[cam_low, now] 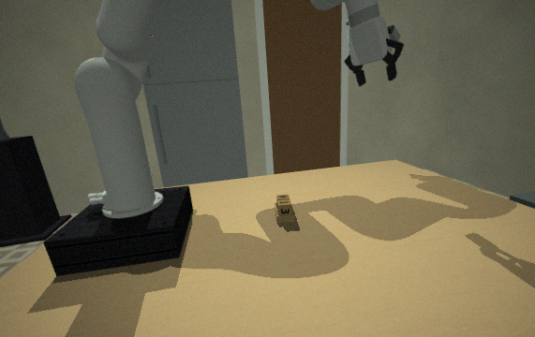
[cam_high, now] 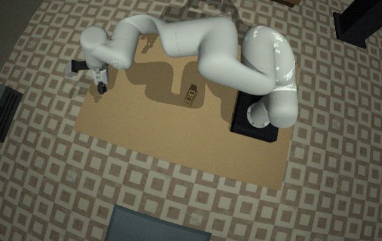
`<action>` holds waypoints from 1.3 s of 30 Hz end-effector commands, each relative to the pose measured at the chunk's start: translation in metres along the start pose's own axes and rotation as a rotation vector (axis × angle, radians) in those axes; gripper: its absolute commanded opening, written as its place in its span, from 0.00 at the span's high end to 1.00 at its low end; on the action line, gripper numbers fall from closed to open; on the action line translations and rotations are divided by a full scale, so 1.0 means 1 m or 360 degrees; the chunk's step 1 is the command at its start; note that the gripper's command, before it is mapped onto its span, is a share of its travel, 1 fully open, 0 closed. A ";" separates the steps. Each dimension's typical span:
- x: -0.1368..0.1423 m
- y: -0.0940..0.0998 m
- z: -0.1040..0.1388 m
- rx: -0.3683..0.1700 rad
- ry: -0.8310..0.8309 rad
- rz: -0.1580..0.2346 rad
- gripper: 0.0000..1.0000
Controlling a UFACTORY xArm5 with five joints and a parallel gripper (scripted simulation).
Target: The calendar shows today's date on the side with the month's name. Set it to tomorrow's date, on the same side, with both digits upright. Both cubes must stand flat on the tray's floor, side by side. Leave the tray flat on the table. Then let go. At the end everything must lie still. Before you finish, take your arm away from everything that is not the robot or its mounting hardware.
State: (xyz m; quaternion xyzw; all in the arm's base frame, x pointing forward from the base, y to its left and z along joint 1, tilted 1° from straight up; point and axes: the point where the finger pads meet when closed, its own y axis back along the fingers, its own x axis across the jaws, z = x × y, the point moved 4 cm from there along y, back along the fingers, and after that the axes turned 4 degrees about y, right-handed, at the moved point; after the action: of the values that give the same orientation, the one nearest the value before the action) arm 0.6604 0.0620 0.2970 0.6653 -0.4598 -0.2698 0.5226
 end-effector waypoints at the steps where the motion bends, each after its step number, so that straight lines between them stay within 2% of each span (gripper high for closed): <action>1: 0.000 0.002 -0.001 0.0008 0.0000 0.0003 0.00; 18: 0.001 0.002 -0.001 0.0007 0.0000 0.0003 0.00; 21: 0.001 0.001 0.006 -0.0005 -0.0023 0.0001 0.00; 24: 0.003 -0.005 0.030 -0.0046 -0.0101 -0.0006 0.00; 26: 0.003 -0.011 0.058 -0.0093 -0.0188 -0.0012 0.00; 27: 0.003 -0.011 0.058 -0.0093 -0.0188 -0.0012 0.00; 28: 0.003 -0.015 0.076 -0.0121 -0.0241 -0.0016 0.00; 29: 0.003 -0.015 0.076 -0.0121 -0.0241 -0.0016 0.00; 30: 0.001 -0.018 0.096 -0.0151 -0.0299 -0.0019 0.00; 34: 0.001 -0.018 0.096 -0.0151 -0.0299 -0.0019 0.00; 36: -0.004 -0.026 0.142 -0.0218 -0.0425 -0.0025 0.00; 38: -0.004 -0.026 0.142 -0.0218 -0.0425 -0.0025 0.00; 39: -0.008 -0.031 0.166 -0.0253 -0.0491 -0.0027 0.00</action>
State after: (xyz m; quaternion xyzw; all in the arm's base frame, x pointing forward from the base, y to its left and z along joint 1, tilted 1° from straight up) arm 0.5710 0.0121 0.2383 0.6003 -0.4906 -0.3766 0.5071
